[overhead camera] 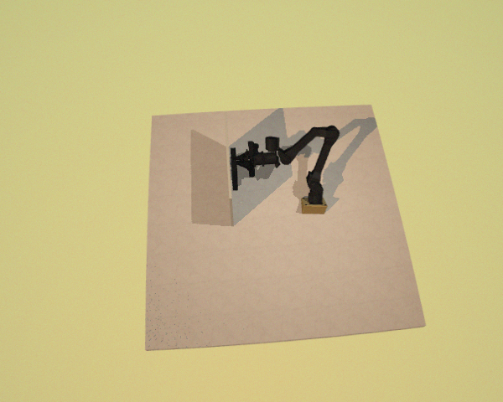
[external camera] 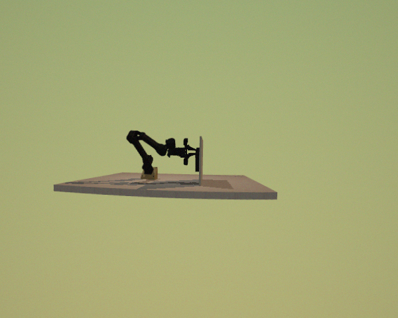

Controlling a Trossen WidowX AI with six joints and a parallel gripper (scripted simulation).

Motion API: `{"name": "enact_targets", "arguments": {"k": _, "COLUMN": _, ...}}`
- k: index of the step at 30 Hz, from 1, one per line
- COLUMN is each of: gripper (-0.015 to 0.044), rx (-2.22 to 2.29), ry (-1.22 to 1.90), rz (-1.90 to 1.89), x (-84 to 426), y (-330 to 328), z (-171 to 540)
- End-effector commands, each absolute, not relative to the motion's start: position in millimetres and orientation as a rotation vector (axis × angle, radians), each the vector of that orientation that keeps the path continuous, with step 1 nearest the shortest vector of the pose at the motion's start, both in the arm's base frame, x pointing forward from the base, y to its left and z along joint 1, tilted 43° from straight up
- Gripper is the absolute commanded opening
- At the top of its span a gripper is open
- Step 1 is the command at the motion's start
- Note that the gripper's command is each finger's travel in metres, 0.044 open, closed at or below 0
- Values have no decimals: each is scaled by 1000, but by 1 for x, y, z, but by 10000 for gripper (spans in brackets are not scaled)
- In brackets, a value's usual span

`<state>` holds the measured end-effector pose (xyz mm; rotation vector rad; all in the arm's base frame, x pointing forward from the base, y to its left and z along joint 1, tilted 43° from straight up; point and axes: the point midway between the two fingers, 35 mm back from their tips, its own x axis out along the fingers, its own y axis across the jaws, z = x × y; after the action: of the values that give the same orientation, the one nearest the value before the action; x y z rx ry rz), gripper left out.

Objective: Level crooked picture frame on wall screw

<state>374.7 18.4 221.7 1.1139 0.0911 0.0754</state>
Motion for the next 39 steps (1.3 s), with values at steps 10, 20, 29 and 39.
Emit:
{"name": "enact_targets", "arguments": {"k": 10, "gripper": 0, "rx": 1114, "ry": 89, "rz": 75, "x": 375, "y": 20, "z": 226}}
{"name": "enact_targets", "arguments": {"k": 20, "gripper": 0, "rx": 1114, "ry": 89, "rz": 75, "x": 375, "y": 22, "z": 229}}
{"name": "enact_targets", "arguments": {"k": 29, "gripper": 0, "rx": 1114, "ry": 89, "rz": 75, "x": 375, "y": 23, "z": 231}}
{"name": "enact_targets", "arguments": {"k": 39, "gripper": 0, "rx": 1114, "ry": 89, "rz": 75, "x": 375, "y": 23, "z": 230}}
